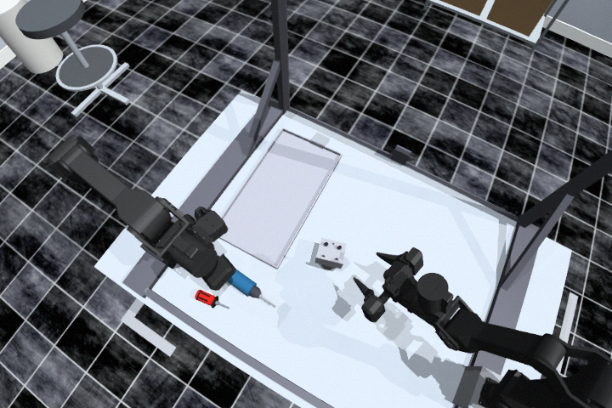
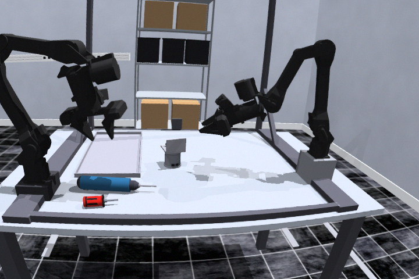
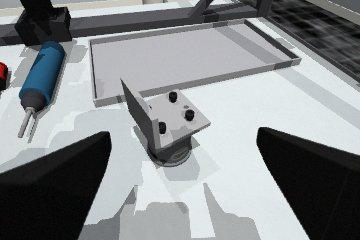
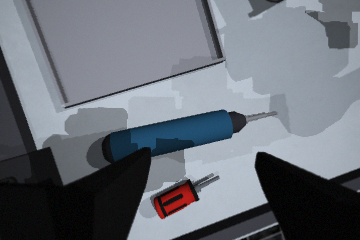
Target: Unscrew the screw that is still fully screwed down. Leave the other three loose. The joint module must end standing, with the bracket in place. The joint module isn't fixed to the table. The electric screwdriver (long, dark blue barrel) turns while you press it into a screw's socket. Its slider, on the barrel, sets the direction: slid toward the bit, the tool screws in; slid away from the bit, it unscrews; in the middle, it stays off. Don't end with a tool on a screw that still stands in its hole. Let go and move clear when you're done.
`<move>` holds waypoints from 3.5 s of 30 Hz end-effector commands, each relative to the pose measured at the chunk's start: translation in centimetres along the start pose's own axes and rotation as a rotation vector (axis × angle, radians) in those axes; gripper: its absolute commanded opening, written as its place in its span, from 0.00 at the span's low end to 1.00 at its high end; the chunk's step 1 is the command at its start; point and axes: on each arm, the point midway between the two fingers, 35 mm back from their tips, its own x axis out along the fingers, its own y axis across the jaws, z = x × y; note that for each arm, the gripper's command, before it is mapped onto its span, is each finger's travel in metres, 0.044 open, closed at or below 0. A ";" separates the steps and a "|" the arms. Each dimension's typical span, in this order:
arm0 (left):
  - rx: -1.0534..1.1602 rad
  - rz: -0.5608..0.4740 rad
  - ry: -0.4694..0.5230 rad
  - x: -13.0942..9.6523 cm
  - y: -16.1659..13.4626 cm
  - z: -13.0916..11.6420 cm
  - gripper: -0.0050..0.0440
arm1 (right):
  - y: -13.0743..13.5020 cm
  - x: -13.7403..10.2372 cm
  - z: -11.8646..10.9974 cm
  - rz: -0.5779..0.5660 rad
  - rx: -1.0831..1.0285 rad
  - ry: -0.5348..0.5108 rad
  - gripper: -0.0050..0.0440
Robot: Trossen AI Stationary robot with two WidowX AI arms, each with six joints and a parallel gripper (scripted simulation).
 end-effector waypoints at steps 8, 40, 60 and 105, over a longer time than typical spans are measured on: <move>-0.012 0.020 -0.014 0.1 -0.1 0.0 0.92 | -0.7 -0.5 0.8 0.160 -0.387 0.002 0.72; -0.198 0.489 -0.173 4.8 -5.7 -7.4 0.92 | 1.7 10.6 1.2 0.693 -1.653 0.421 0.72; -0.194 0.487 -0.172 5.3 -5.4 -7.2 0.92 | 2.4 13.9 -1.9 0.759 -1.738 0.497 0.63; -0.207 0.485 -0.193 10.6 -2.3 -5.6 0.92 | 2.1 14.3 -1.9 0.737 -1.737 0.496 0.44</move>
